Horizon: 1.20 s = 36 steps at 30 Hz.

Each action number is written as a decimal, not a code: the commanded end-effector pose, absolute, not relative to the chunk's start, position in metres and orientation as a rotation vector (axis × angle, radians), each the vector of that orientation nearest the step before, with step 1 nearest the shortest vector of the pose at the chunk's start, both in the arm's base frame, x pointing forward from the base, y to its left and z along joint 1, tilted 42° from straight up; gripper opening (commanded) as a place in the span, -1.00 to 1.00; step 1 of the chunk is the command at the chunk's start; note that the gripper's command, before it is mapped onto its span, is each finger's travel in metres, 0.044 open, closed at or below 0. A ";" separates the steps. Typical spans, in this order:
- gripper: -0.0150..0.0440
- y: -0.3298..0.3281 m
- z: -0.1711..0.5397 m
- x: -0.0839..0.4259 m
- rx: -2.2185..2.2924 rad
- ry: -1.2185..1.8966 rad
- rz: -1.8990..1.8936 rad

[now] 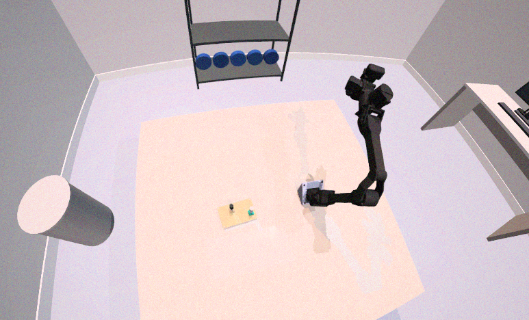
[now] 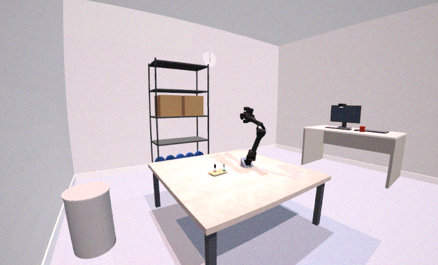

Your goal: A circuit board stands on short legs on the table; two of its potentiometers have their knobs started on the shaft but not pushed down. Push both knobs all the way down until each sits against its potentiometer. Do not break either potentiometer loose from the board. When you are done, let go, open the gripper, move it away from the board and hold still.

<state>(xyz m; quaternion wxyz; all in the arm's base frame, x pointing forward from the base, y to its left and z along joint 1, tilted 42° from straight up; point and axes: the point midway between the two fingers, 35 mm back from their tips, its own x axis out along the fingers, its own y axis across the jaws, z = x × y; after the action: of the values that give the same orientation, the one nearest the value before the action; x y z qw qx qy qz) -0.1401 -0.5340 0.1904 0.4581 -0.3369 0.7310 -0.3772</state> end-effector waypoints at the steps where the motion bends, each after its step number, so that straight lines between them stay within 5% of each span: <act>1: -0.49 -0.537 0.173 -0.084 -0.789 1.660 -0.845; 17: -0.49 -0.494 0.123 0.089 -0.599 1.337 -0.534; 36: -0.49 -0.353 0.084 0.246 -0.127 1.175 -0.106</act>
<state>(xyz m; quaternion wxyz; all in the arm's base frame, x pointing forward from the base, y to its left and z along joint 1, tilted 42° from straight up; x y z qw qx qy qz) 0.2205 -0.3865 0.0869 0.8183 -0.1077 0.5577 -0.0886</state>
